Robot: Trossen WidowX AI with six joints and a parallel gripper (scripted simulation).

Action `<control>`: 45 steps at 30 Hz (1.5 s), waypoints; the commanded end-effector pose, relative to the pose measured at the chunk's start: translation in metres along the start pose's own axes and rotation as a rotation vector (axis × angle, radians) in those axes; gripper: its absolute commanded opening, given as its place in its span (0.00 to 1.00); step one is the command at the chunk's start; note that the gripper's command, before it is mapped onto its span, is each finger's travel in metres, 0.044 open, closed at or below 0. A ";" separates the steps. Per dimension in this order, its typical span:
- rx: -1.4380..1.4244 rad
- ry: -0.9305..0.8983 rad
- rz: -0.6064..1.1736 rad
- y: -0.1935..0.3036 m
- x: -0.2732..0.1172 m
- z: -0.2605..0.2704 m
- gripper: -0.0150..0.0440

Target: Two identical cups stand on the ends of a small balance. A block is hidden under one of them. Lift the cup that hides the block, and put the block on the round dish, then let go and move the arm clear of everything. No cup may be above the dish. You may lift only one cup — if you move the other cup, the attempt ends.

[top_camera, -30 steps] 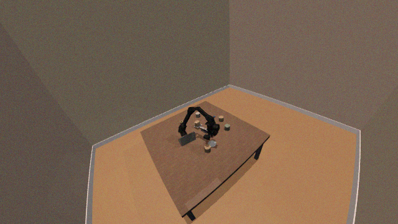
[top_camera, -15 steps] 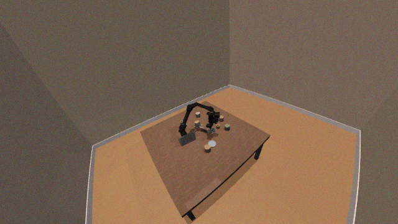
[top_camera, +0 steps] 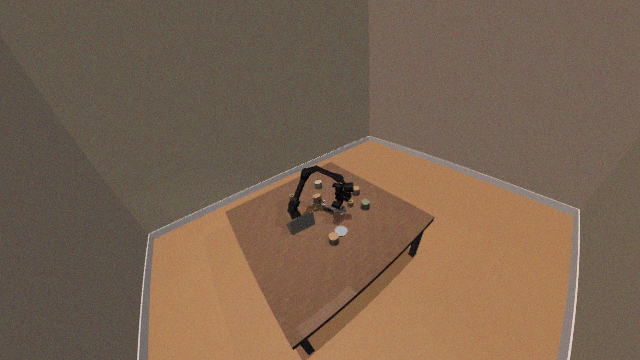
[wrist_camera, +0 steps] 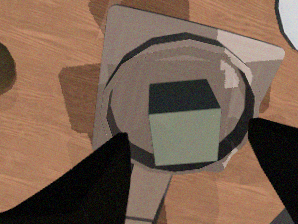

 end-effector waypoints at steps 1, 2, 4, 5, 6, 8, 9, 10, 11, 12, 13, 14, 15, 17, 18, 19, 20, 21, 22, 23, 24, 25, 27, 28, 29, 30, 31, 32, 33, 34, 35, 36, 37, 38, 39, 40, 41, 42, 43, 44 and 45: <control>0.002 -0.005 -0.001 0.000 0.006 0.000 0.69; 0.002 -0.005 -0.001 0.000 0.008 0.000 0.69; 0.002 -0.005 -0.001 0.000 0.011 0.000 0.69; 0.002 -0.005 0.000 0.000 0.012 0.000 0.69; 0.002 -0.005 0.000 0.000 0.014 0.000 0.69; 0.002 -0.005 0.000 0.000 0.017 0.000 0.69; 0.002 -0.006 0.000 0.000 0.019 0.000 0.69; 0.002 -0.006 0.000 0.000 0.020 0.000 0.69; 0.002 -0.006 0.000 0.000 0.022 0.000 0.69; 0.002 -0.006 0.000 0.000 0.023 0.000 0.69; 0.002 -0.006 0.000 0.000 0.023 0.000 0.69; 0.002 -0.006 0.000 0.000 0.023 0.000 0.65; 0.002 -0.006 0.000 0.000 0.023 0.000 0.61; 0.002 -0.006 0.000 0.000 0.023 0.000 0.52; 0.002 -0.006 0.000 0.000 0.023 0.000 0.51; 0.002 -0.006 0.000 0.000 0.023 0.000 0.49; 0.002 -0.006 0.000 0.000 0.023 0.000 0.48; 0.002 -0.006 0.000 0.000 0.023 0.000 0.47; 0.002 -0.006 0.000 0.000 0.023 0.000 0.46; 0.002 -0.006 0.000 0.000 0.023 0.000 0.45; 0.002 -0.006 0.000 0.000 0.023 0.000 0.44; 0.002 -0.006 0.000 0.000 0.023 0.000 0.39; 0.002 -0.005 0.000 0.000 0.019 0.000 0.30; 0.002 -0.005 -0.001 -0.001 0.015 0.001 0.26; 0.002 -0.005 -0.001 -0.001 0.010 0.001 0.25; 0.002 -0.004 -0.002 -0.002 0.005 0.001 0.25; 0.002 -0.004 -0.002 -0.002 0.000 0.001 0.25; 0.002 -0.004 -0.003 -0.003 -0.006 0.001 0.25; 0.002 -0.003 -0.003 -0.003 -0.011 0.001 0.25; 0.003 -0.003 -0.003 -0.003 -0.016 0.001 0.25; 0.003 -0.003 -0.003 -0.003 -0.022 0.001 0.25; 0.003 -0.003 -0.003 -0.003 -0.027 0.001 0.25; 0.003 -0.003 -0.003 -0.003 -0.032 0.001 0.25; 0.003 -0.003 -0.003 -0.003 -0.038 0.001 0.25; 0.003 -0.002 -0.003 -0.003 -0.043 0.001 0.25; 0.003 -0.002 -0.003 -0.003 -0.048 0.001 0.25; 0.003 -0.002 -0.003 -0.002 -0.054 0.000 0.25; 0.003 -0.002 -0.002 -0.001 -0.059 0.000 0.25; 0.003 -0.003 -0.002 -0.001 -0.065 0.000 0.25; 0.003 -0.003 -0.002 0.000 -0.069 0.000 0.25; 0.003 -0.003 -0.002 0.000 -0.072 0.000 0.25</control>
Point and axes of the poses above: the point midway between the two fingers, 35 mm back from their tips, its own x axis out along the fingers, its own z axis across the jaws, y = z × x, the point moved 8 cm from there along -x, back along the fingers, and after that the axes turned 9 degrees about -x, right-handed, at the moved point
